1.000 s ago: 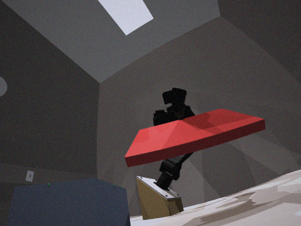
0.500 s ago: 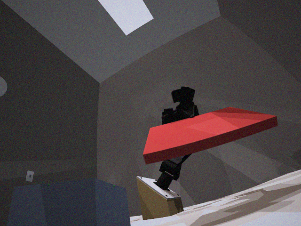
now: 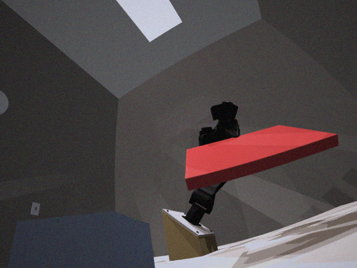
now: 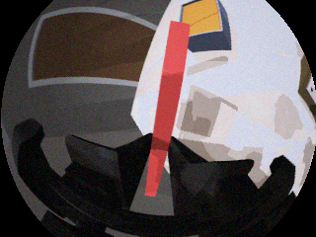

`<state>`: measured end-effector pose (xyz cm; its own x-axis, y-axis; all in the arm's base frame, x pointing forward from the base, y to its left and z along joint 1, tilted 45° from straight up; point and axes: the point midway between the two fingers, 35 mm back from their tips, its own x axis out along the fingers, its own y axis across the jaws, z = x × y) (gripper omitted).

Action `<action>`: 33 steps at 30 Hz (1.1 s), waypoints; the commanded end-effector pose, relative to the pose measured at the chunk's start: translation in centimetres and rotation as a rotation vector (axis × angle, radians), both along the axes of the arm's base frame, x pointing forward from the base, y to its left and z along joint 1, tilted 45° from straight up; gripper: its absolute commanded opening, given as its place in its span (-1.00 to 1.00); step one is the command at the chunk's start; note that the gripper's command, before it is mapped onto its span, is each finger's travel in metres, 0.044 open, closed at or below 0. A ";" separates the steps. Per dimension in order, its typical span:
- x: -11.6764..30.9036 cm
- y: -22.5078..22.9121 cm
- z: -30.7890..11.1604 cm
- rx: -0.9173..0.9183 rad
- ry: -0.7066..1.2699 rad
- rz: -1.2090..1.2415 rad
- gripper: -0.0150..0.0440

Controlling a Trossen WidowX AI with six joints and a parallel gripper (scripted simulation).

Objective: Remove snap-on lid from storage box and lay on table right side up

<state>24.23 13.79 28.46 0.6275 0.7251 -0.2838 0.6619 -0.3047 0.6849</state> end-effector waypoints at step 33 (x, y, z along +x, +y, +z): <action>-0.2 1.9 -2.2 0.004 -0.009 -0.011 -0.49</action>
